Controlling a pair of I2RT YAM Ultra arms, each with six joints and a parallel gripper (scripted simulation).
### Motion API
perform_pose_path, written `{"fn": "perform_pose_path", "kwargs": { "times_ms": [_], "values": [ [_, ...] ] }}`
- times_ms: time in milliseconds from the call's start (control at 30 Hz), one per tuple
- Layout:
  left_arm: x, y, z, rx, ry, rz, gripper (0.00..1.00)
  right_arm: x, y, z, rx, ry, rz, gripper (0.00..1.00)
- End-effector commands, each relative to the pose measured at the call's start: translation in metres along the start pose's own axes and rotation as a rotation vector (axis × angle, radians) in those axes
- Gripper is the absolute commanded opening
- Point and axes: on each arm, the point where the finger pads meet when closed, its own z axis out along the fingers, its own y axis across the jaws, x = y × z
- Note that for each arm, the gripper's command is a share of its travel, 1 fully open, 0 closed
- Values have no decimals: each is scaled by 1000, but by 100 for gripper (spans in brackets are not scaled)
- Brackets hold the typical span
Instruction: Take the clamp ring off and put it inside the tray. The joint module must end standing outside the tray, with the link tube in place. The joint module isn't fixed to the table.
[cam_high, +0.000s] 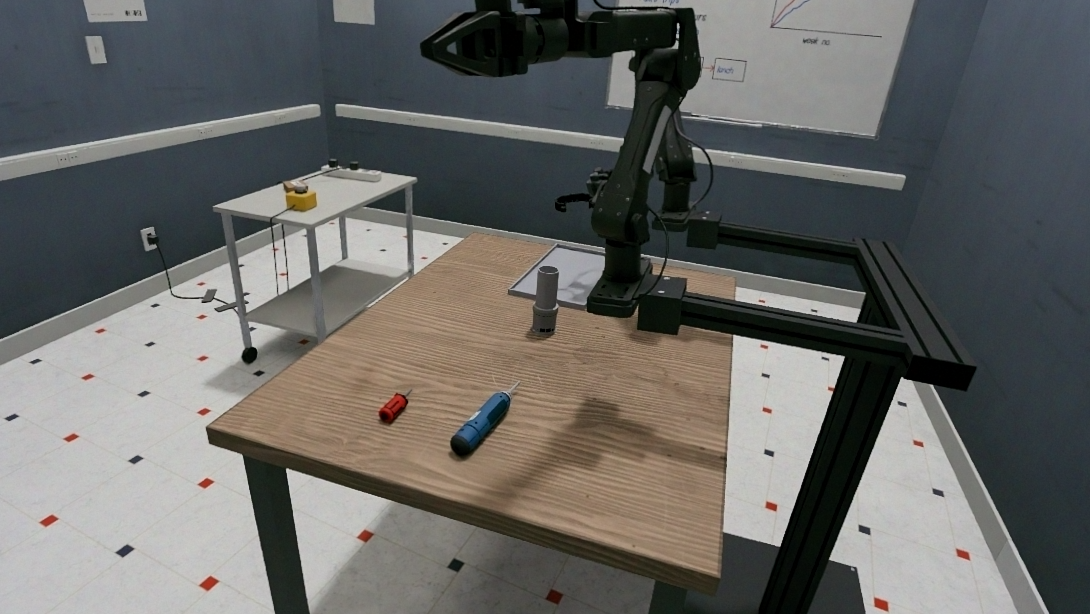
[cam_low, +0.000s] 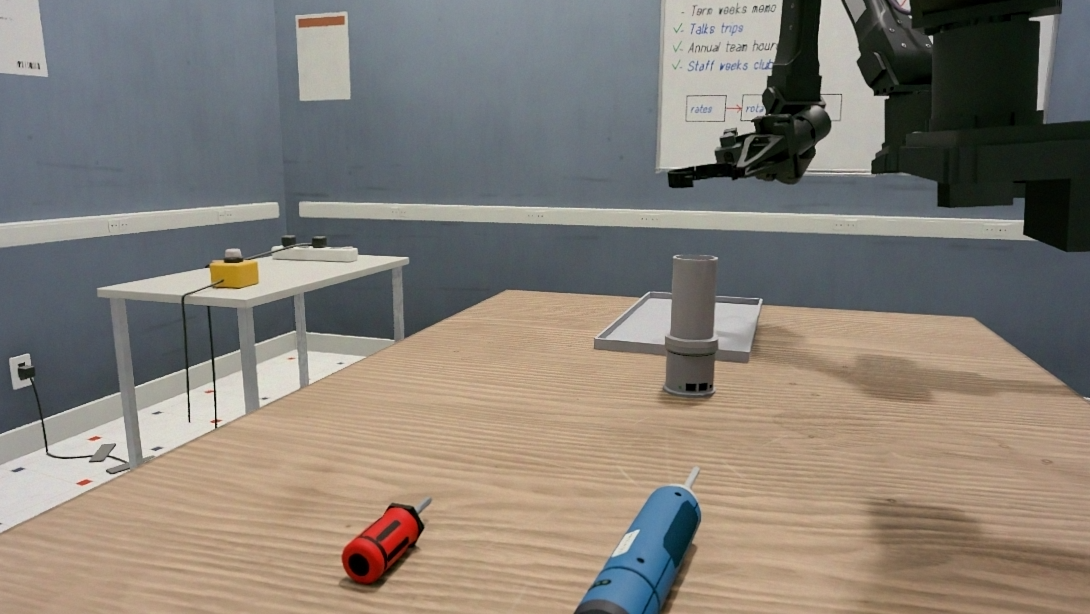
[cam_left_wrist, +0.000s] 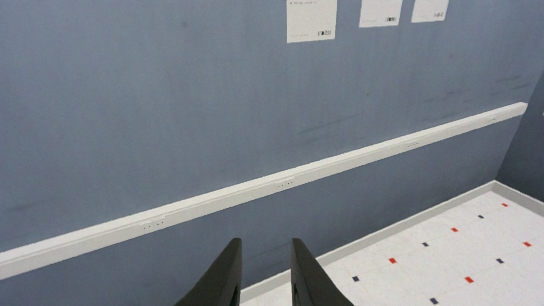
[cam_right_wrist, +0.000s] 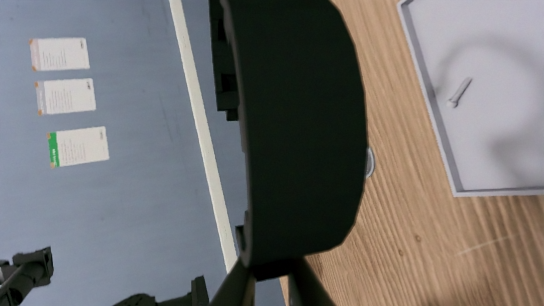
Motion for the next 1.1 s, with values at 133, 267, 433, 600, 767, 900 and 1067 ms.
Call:
{"fn": "perform_pose_path", "kwargs": {
  "times_ms": [133,267,433,600,767,900,1067],
  "values": [
    [-24,4,-7,-18,-71,-12,20,-16,6,-6,0,-94,-19,6],
    [-24,4,-7,-18,-71,-12,20,-18,5,-8,2,-108,-14,6],
    [-24,4,-7,-18,-71,-12,20,-24,4,-11,6,-143,-3,6],
    [-24,4,-7,-18,-71,-12,20,-27,4,-11,9,-164,2,6],
    [-24,4,-7,-18,-71,-12,20,-28,2,-11,9,-164,-1,6],
    [-24,4,-7,-18,-71,-12,20,-28,-2,-9,5,-163,5,6],
    [-24,4,-7,-18,-71,-12,20,-31,-11,-6,2,-158,9,6]
  ]
}}
